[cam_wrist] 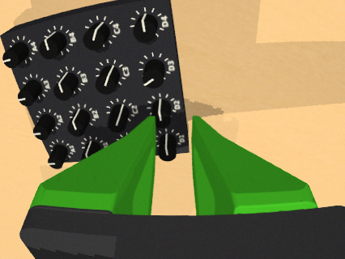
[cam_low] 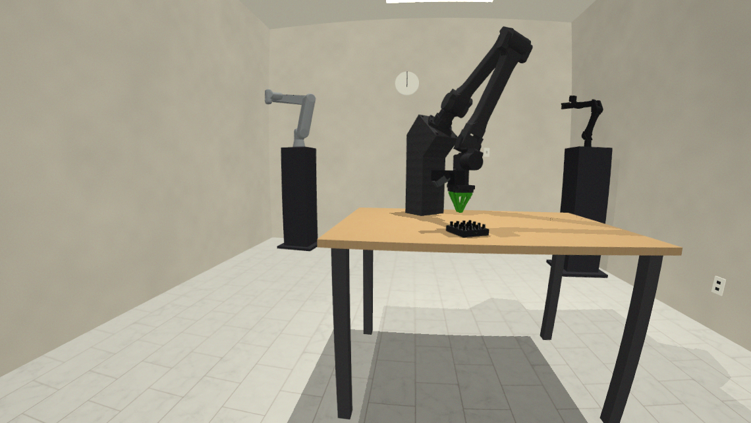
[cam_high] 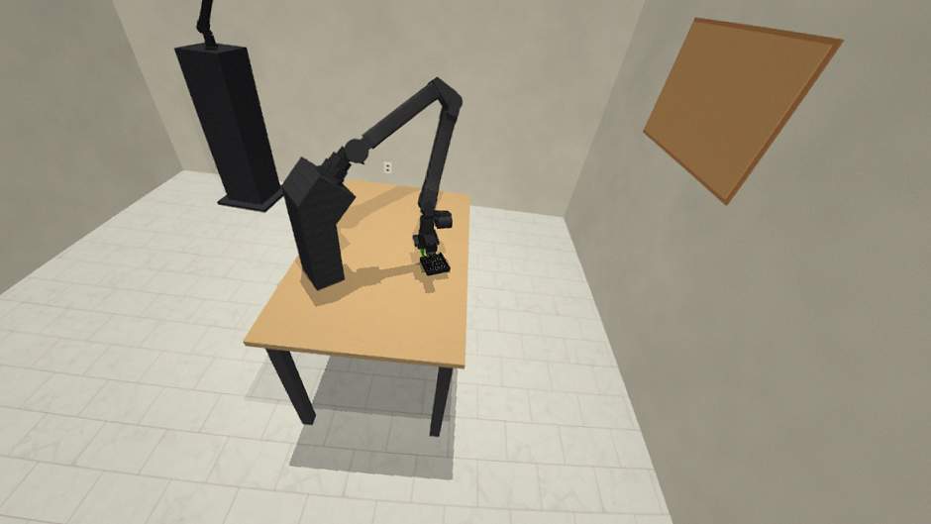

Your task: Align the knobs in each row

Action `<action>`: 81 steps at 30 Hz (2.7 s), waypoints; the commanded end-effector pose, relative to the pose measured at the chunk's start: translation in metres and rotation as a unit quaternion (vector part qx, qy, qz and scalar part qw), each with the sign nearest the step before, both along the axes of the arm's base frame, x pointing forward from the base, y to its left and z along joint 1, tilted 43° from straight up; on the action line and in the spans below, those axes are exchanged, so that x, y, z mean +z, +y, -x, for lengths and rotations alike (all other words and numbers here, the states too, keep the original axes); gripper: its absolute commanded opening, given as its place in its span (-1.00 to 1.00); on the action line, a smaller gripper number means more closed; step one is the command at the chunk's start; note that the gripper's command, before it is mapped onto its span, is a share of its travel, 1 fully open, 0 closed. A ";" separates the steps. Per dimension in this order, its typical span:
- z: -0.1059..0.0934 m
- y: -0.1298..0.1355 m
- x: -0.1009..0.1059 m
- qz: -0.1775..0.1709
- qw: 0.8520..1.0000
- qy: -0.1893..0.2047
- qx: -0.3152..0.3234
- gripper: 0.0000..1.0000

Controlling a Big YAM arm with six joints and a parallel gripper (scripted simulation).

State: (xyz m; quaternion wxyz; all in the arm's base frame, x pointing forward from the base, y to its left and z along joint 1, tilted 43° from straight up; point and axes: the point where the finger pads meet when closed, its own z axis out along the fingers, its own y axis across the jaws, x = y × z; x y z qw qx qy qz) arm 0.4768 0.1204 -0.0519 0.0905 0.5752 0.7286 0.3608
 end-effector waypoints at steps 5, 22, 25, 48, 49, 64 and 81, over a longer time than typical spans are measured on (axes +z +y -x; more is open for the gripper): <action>0.012 -0.006 -0.012 0.005 1.000 0.016 0.000 -0.65; 0.002 -0.012 0.008 0.073 0.992 -0.055 0.087 -0.65; 0.001 -0.013 0.009 0.096 0.986 -0.073 0.118 -0.65; -0.005 -0.017 0.019 0.246 0.897 -0.191 0.313 -0.65; -0.006 -0.018 0.021 0.263 0.881 -0.205 0.335 -0.65; -0.008 -0.021 0.026 0.352 0.775 -0.272 0.449 -0.65; -0.007 -0.023 0.028 0.424 0.642 -0.326 0.549 -0.65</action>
